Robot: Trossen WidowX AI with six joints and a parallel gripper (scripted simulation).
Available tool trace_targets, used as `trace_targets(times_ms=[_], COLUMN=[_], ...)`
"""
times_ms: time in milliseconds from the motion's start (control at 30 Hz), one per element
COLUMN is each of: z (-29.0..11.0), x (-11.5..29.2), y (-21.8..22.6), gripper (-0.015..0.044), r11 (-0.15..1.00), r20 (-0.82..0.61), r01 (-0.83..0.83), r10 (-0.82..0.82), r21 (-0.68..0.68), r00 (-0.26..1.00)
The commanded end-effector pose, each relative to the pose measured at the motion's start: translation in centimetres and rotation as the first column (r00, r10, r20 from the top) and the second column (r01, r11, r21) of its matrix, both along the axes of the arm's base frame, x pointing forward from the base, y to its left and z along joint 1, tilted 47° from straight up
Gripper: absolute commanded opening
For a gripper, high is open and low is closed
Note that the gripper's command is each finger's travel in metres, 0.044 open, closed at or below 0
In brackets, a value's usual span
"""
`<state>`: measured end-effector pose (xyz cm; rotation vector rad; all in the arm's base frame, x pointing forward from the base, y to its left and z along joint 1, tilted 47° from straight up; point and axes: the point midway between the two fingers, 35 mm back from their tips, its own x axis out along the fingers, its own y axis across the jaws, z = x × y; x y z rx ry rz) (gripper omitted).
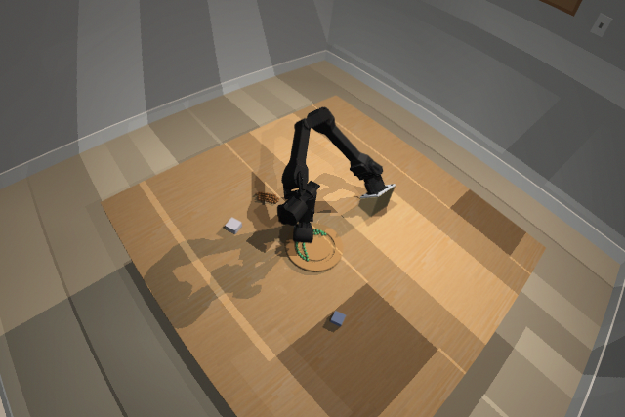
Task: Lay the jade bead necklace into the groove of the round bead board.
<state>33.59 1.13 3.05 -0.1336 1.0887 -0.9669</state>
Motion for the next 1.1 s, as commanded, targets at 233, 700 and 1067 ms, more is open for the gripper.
trace_targets(times_ms=[233, 700, 1067], z=[-0.6, -2.0, -1.9], x=[0.1, 0.1, 0.3], y=[-0.5, -2.2, -2.1], gripper=[0.012, 0.012, 0.0015], r11=[1.0, 1.0, 1.0], r20=[-0.001, -0.004, 0.003], r01=[-0.005, -0.004, 0.0], r10=[0.005, 0.004, 0.0], r21=[-0.002, -0.009, -0.001], r00=[1.0, 1.0, 1.0])
